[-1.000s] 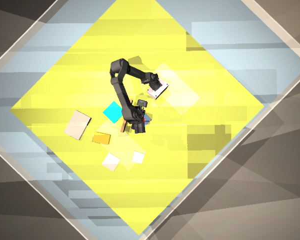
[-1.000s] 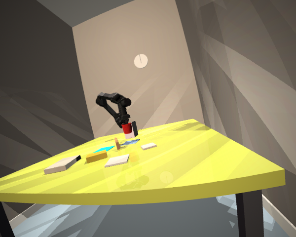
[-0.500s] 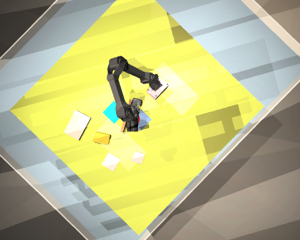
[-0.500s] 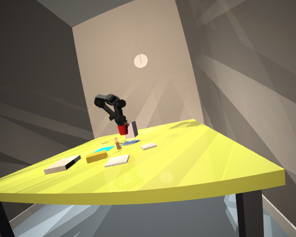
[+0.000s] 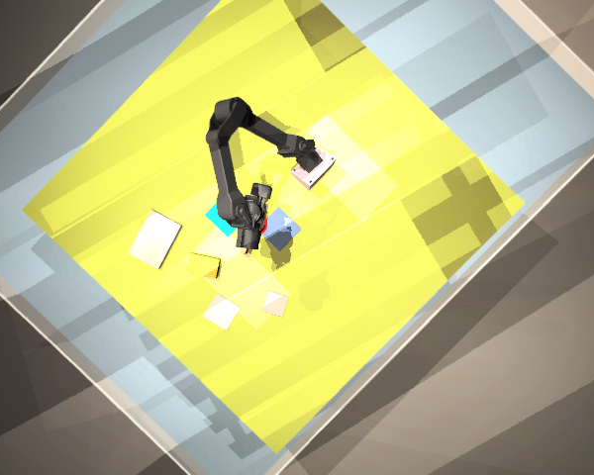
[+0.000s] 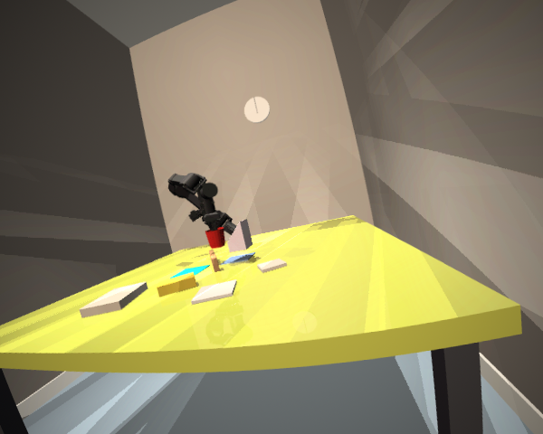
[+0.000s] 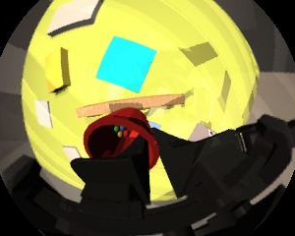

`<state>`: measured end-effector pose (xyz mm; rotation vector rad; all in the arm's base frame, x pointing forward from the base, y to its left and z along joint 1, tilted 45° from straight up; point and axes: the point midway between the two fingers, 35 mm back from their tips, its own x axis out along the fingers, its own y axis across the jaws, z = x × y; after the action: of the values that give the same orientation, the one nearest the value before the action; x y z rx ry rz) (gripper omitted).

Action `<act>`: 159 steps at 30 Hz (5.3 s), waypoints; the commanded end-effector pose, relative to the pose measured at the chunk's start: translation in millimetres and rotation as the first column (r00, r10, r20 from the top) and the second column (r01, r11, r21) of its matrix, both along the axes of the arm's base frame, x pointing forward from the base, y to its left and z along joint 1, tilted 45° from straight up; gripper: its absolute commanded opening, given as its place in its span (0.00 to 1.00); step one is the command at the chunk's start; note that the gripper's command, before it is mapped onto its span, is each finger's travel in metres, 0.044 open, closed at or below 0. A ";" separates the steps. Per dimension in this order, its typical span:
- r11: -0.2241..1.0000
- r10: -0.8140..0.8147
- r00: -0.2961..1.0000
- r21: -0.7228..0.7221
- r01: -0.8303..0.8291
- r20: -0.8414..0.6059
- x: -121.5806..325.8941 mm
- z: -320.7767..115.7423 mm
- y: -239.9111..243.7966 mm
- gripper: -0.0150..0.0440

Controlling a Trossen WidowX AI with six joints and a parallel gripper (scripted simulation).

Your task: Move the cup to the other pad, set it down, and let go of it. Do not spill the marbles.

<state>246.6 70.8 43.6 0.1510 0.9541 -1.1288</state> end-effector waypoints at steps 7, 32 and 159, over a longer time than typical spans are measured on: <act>1.000 0.006 1.000 0.003 -0.006 0.008 15.0 19.5 -14.1 0.25; 1.000 0.006 1.000 0.001 -0.006 0.010 51.8 66.5 -51.8 0.25; 1.000 0.006 1.000 -0.001 -0.006 0.012 68.7 71.4 -82.3 0.47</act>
<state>315.7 -15.1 111.4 0.1464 0.9458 -1.1229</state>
